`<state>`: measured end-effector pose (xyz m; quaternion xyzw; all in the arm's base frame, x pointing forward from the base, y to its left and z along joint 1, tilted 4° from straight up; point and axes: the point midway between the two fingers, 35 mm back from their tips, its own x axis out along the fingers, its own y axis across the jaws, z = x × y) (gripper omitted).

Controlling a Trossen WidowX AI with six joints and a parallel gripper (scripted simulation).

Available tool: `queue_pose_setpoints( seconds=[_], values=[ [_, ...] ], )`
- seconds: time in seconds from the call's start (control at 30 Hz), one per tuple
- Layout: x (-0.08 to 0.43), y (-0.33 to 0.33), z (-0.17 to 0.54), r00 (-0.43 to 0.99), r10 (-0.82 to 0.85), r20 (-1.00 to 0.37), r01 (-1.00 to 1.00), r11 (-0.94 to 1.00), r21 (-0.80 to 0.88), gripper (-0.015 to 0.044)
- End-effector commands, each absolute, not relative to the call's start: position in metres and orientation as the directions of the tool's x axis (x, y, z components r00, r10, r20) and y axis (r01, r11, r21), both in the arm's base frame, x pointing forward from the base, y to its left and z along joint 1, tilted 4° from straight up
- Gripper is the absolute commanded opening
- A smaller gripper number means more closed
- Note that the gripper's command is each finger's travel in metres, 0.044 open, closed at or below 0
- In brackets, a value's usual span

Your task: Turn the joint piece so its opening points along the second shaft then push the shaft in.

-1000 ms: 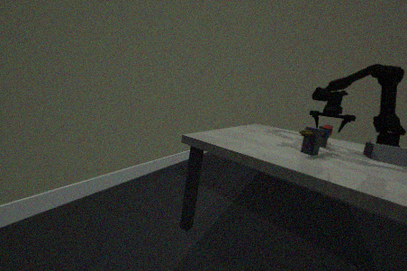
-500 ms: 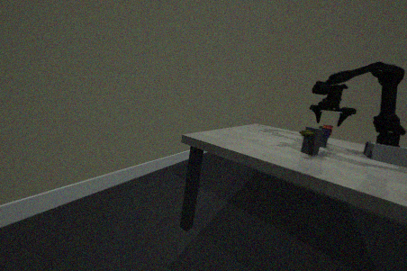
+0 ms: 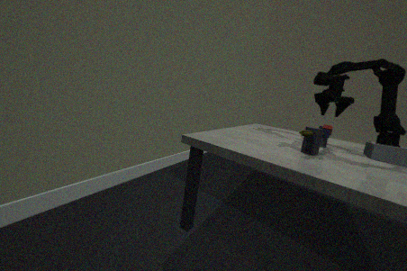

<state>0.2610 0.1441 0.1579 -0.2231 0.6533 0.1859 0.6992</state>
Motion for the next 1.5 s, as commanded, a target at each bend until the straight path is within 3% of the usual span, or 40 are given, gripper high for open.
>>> queue_pose_setpoints(
  seconds=[0.0, 0.43, 0.63, 0.83, 1.0, 1.47],
  values=[
    [0.260, 0.144, 0.171, 0.081, -0.033, -0.996, -0.443, 0.894, -0.066, 0.0440],
    [0.250, 0.141, 0.211, 0.078, -0.036, -0.996, -0.017, 0.999, -0.038, 0.0440],
    [0.249, 0.139, 0.212, 0.078, -0.037, -0.996, 0.005, 0.999, -0.036, 0.0440],
    [0.247, 0.079, 0.183, 0.078, -0.043, -0.996, 0.006, 0.999, -0.042, 0.0440],
    [0.246, 0.072, 0.179, 0.078, -0.044, -0.996, 0.011, 0.999, -0.043, 0.0440],
    [0.247, 0.073, 0.174, 0.069, -0.089, -0.994, 0.375, 0.925, -0.057, 0.0440]
  ],
)
